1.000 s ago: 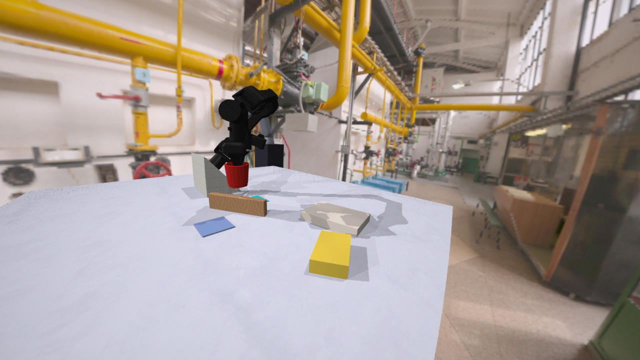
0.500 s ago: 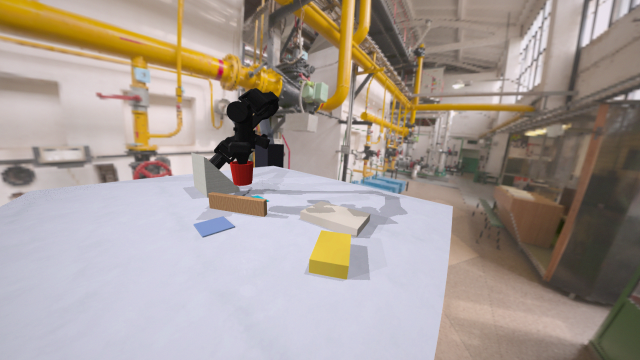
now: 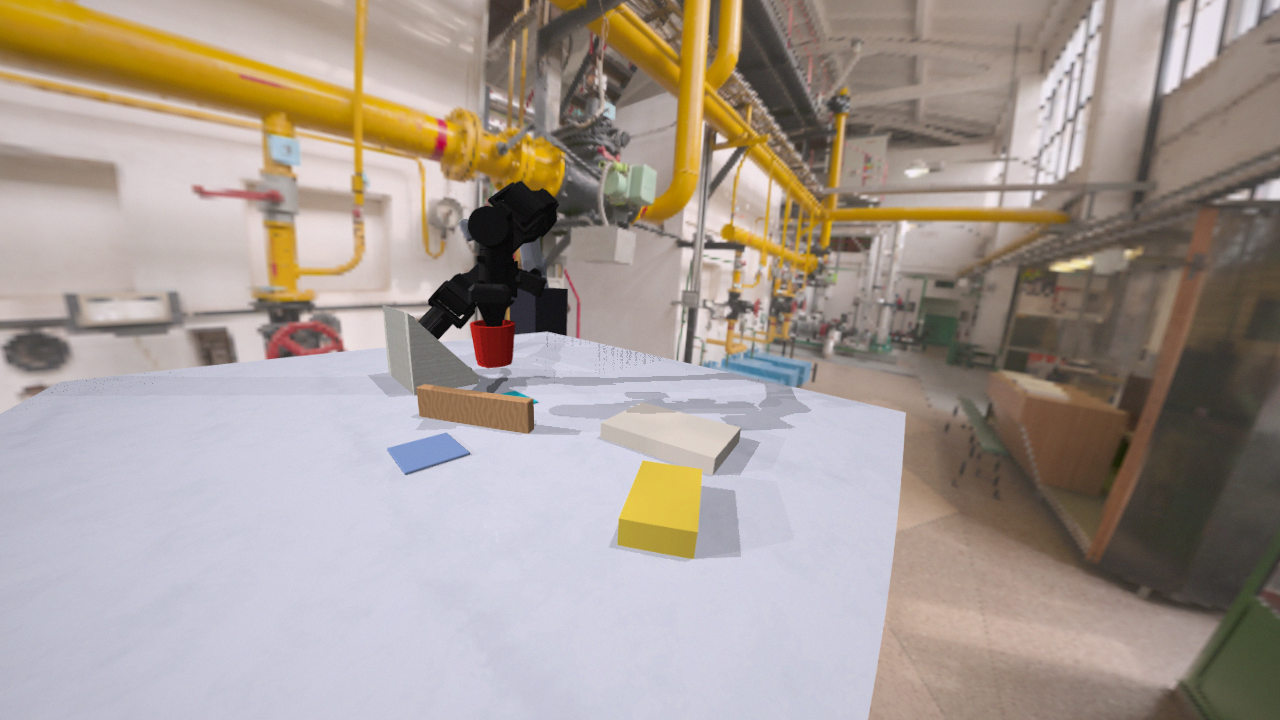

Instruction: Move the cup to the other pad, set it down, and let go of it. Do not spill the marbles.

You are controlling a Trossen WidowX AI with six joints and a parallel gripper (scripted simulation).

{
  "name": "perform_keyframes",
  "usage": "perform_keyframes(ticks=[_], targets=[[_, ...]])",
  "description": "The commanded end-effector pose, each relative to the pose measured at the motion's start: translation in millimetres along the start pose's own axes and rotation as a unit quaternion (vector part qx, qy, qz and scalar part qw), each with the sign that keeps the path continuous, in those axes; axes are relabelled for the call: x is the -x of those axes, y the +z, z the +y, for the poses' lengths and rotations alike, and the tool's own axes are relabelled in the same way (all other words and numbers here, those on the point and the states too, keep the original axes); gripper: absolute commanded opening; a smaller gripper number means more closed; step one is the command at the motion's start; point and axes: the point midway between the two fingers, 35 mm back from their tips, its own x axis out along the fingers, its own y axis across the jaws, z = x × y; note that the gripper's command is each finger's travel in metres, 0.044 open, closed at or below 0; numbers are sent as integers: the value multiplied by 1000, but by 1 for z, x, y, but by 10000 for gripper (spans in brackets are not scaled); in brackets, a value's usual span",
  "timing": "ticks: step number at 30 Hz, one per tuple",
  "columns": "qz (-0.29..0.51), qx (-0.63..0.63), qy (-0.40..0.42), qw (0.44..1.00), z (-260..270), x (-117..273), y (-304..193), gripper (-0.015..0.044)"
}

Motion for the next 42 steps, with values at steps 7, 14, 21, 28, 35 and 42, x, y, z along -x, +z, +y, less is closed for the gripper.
perform_keyframes(ticks=[7,14,21,28,35,42], targets=[[-3,-5,2,1000,19,-1,7,0],[-3,-5,2,1000,30,-1,12,0],[-3,-5,2,1000,32,-4,13,0],[-3,-5,2,1000,32,-13,13,0],[-3,-5,2,1000,32,-22,13,0],[-3,-5,2,1000,32,-30,13,0]])
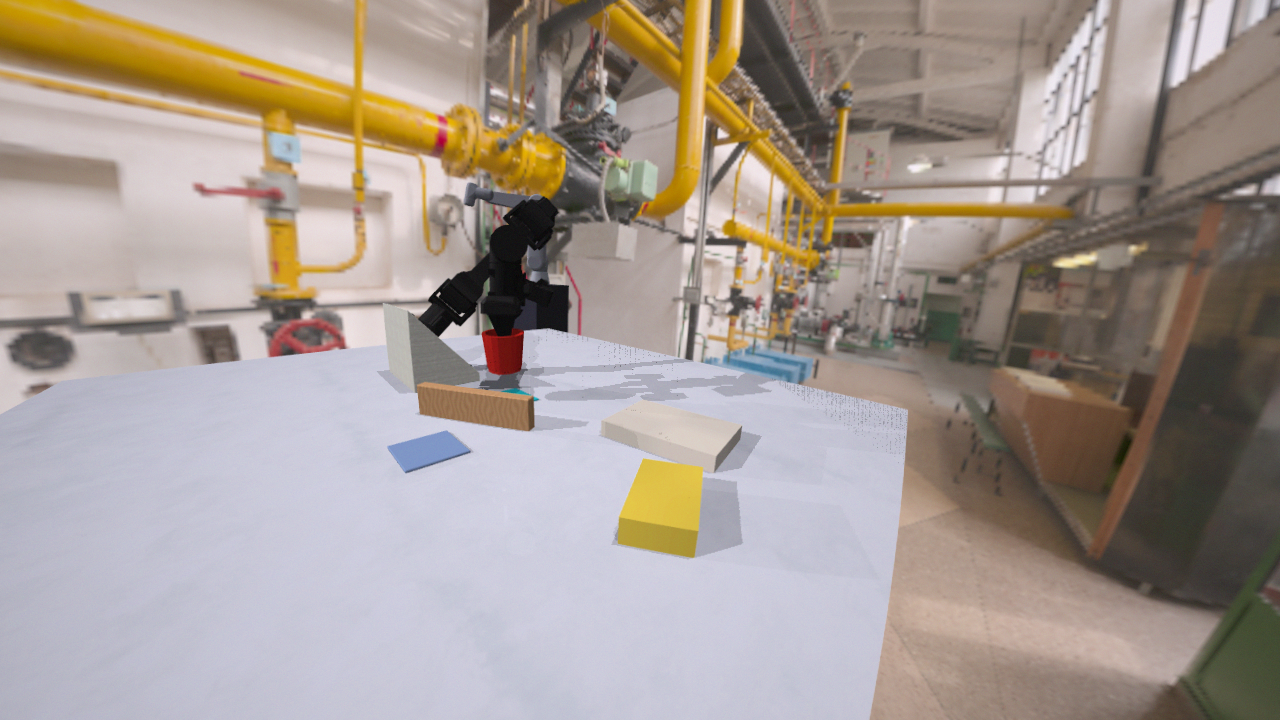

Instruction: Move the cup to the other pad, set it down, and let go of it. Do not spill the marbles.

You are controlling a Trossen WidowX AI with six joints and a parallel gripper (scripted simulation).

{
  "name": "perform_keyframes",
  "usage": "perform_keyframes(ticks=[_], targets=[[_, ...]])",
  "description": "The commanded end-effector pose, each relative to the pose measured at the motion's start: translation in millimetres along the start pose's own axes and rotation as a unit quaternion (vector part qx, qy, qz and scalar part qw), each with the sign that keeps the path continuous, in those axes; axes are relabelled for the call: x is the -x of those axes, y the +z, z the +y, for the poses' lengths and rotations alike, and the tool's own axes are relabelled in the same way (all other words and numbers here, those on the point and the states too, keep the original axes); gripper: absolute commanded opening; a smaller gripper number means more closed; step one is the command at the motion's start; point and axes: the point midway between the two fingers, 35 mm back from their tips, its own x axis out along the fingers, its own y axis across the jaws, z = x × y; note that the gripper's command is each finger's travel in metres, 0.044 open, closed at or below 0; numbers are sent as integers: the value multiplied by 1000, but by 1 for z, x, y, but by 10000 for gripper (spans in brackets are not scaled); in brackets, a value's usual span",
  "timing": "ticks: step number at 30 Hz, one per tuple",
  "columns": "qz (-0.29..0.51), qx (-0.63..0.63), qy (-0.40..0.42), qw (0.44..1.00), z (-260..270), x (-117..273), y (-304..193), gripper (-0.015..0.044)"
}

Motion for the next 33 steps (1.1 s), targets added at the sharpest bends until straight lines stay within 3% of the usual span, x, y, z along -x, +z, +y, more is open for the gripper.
perform_keyframes(ticks=[1,33], targets=[[-2,-4,1,1000,1,-6,0,0],[-4,-3,2,1000,3,-44,1,0]])
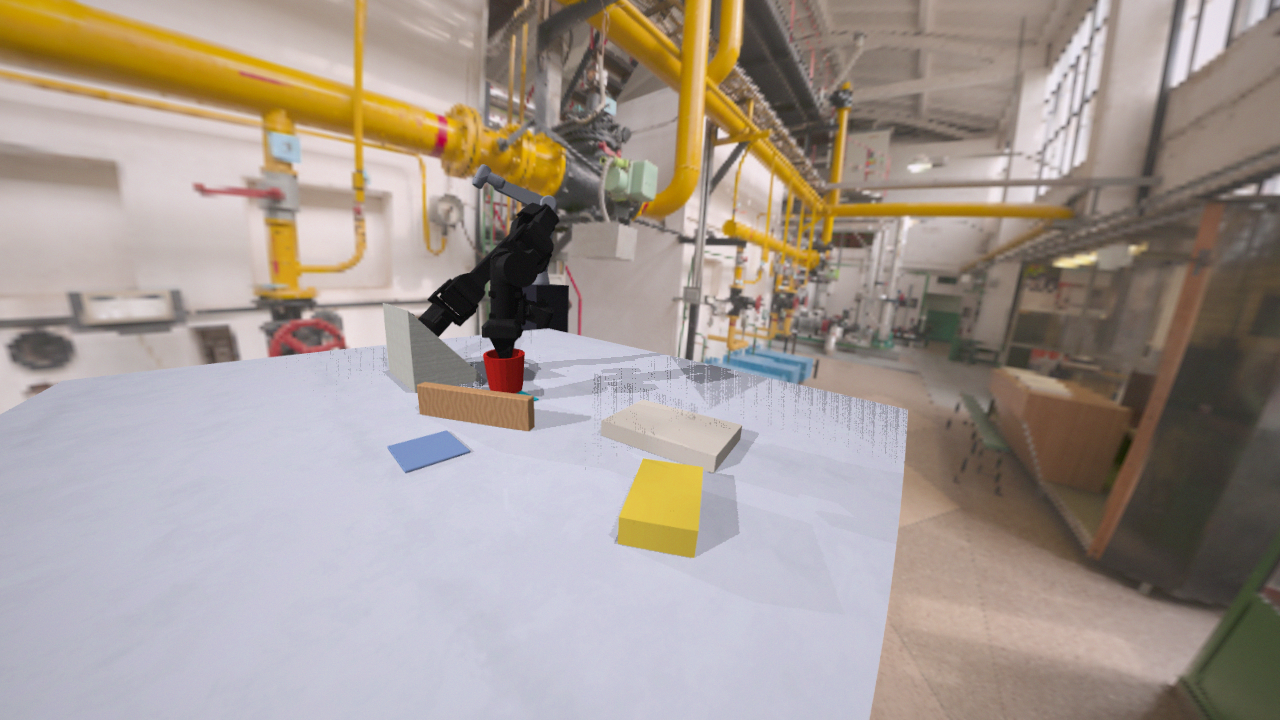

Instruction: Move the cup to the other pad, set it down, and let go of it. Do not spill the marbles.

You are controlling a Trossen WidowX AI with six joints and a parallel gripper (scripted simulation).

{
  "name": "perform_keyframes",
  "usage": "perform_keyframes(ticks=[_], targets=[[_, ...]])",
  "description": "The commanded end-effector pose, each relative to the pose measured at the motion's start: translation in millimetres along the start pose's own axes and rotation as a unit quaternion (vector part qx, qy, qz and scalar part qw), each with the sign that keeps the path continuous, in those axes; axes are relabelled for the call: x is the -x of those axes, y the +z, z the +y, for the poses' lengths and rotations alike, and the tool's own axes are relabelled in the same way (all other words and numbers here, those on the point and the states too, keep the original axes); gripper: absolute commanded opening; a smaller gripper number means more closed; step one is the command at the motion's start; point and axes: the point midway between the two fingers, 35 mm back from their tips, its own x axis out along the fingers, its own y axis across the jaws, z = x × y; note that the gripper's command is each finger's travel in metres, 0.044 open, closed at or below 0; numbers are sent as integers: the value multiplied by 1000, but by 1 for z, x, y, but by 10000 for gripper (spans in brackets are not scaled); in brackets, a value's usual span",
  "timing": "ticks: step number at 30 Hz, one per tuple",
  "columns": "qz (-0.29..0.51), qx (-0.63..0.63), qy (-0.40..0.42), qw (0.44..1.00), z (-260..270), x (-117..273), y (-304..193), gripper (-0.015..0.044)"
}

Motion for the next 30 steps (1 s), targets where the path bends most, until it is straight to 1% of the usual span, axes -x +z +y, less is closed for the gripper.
perform_keyframes(ticks=[1,8,21,26,30], targets=[[-3,-4,2,1000,2,-6,0,0],[-3,-4,3,1000,3,-12,0,0],[-1,0,1,1000,2,-9,0,0],[-1,0,1,1000,2,-9,0,128],[-1,0,1,1000,2,-9,0,128]])
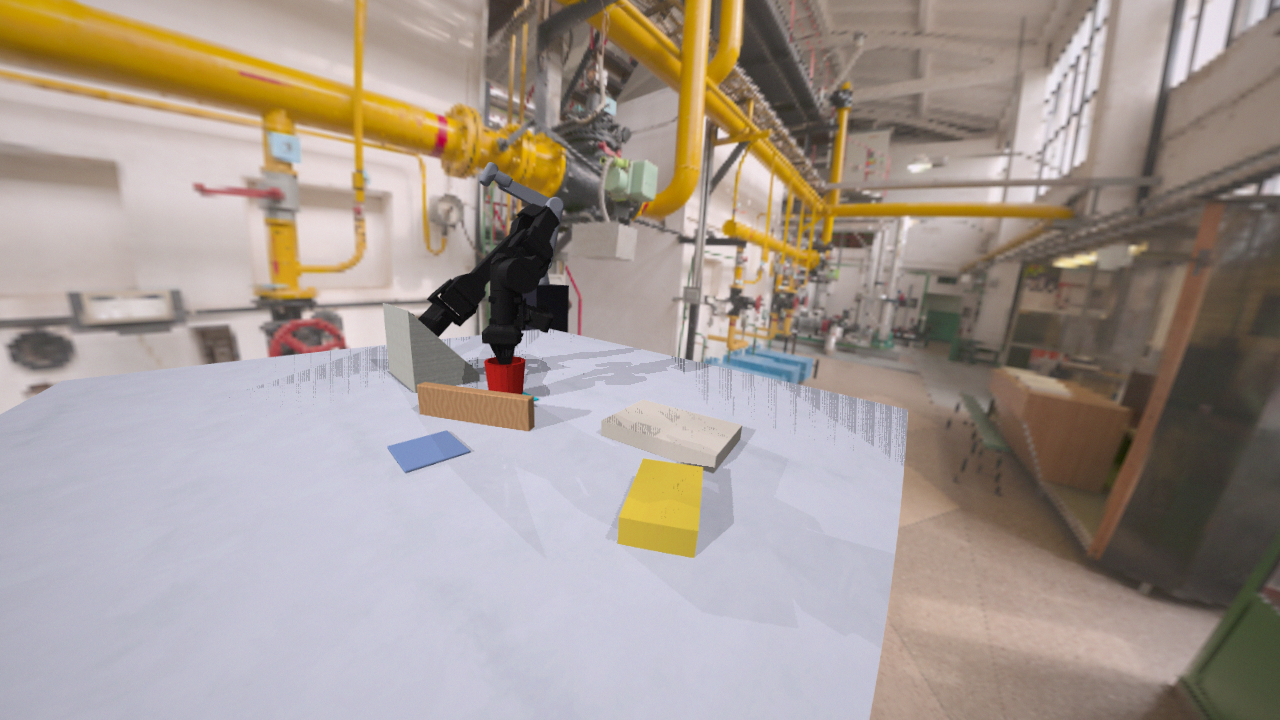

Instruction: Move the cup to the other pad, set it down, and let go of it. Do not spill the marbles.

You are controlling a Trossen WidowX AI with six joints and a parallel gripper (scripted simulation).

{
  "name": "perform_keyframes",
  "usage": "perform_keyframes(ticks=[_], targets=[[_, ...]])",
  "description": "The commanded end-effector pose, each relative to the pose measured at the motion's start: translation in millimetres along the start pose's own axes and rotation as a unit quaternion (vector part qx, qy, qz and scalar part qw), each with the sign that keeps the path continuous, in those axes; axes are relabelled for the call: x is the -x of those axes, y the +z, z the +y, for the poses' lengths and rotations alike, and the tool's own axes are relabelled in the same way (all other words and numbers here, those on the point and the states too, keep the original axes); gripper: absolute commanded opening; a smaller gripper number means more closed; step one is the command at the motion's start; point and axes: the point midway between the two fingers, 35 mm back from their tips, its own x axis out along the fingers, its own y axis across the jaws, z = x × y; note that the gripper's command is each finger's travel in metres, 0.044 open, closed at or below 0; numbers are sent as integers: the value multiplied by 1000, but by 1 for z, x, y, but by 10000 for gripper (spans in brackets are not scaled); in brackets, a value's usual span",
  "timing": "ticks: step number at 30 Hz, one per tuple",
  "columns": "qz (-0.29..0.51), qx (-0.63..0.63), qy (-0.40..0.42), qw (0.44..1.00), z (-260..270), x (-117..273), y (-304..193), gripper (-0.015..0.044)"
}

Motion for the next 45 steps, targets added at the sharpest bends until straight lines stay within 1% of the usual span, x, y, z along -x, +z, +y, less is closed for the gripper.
perform_keyframes(ticks=[1,45], targets=[[0,1,0,1000,0,0,0,128],[-1,-3,1,1000,-1,46,-2,128]])
